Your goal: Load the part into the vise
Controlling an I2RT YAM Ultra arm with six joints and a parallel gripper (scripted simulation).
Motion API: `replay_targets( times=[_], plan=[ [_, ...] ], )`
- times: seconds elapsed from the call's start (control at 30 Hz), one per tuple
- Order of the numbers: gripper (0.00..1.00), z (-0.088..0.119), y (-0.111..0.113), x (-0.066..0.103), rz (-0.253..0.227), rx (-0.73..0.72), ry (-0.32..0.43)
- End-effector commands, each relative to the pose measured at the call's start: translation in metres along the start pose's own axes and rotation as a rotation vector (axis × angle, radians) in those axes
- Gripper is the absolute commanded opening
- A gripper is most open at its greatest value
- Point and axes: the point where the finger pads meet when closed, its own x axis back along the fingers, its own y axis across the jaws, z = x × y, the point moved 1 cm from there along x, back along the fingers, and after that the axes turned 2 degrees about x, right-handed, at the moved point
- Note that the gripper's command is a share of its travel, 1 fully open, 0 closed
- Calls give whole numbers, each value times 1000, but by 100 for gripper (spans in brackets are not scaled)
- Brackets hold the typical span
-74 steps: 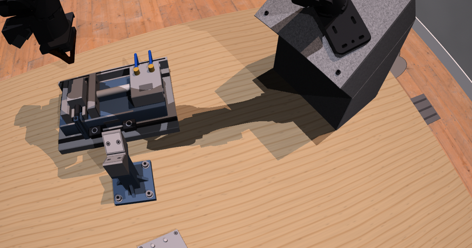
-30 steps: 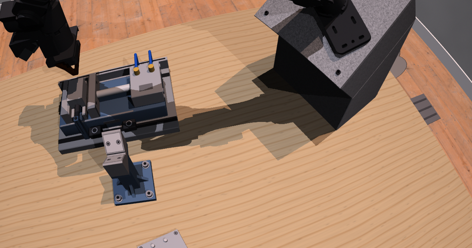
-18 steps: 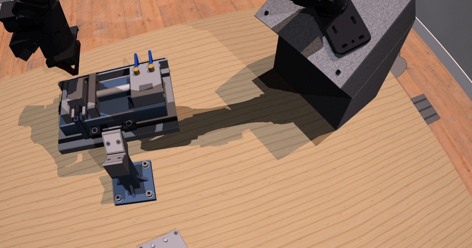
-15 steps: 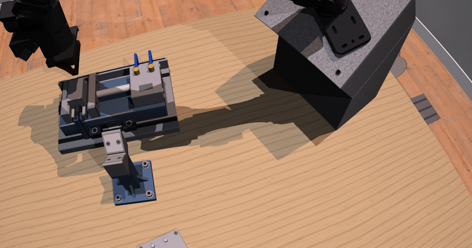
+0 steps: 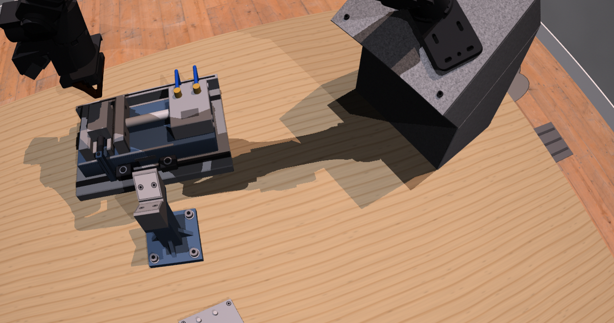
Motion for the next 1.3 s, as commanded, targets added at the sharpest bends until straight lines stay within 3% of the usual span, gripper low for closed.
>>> replay_targets(
  times=[0.0,1.27],
  plan=[
    [0,-2,-3,6,13,-7,-12],
    [0,-2,-7,5,14,-8,-13]
  ],
)
